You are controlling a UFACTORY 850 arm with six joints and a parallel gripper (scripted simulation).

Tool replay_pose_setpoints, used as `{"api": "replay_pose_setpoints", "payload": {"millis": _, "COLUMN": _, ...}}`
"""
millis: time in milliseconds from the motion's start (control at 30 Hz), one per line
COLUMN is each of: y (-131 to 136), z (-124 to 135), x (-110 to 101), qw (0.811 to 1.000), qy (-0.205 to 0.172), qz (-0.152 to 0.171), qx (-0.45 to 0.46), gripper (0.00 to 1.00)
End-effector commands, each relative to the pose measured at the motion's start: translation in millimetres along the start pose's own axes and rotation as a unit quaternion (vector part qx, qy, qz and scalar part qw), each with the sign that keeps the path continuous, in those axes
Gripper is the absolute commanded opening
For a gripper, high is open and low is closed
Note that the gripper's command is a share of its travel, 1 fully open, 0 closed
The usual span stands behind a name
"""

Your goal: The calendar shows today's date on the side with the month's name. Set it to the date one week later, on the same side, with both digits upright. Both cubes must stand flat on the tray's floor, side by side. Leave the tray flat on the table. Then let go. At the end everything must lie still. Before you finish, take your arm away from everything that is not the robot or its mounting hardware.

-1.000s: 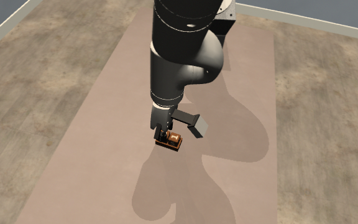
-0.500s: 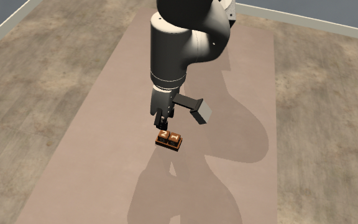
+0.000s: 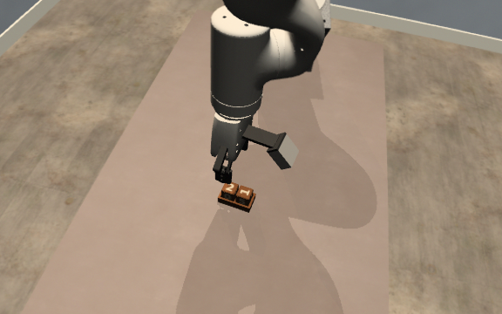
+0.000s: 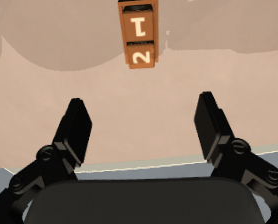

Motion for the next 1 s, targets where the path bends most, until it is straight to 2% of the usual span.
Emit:
{"api": "replay_pose_setpoints", "payload": {"millis": 0, "y": 0.4, "z": -0.1, "x": -0.3, "qw": 1.000, "qy": 0.000, "qz": 0.000, "qx": 0.000, "gripper": 1.00}}
{"api": "replay_pose_setpoints", "payload": {"millis": 500, "y": 0.4, "z": -0.1, "x": -2.3, "qw": 1.000, "qy": 0.000, "qz": 0.000, "qx": 0.000, "gripper": 1.00}}
{"api": "replay_pose_setpoints", "payload": {"millis": 733, "y": 0.4, "z": -0.1, "x": -16.2, "qw": 1.000, "qy": 0.000, "qz": 0.000, "qx": 0.000, "gripper": 1.00}}
{"api": "replay_pose_setpoints", "payload": {"millis": 967, "y": 0.4, "z": -0.1, "x": -45.7, "qw": 1.000, "qy": 0.000, "qz": 0.000, "qx": 0.000, "gripper": 1.00}}
Point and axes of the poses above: the point where the finger pads meet when closed, its own x axis out along the fingers, its own y axis across the jaws, z = x × y, the point moved 1 cm from there along -x, back along the fingers, and after that the axes turned 12 degrees about x, right-handed, at the moved point
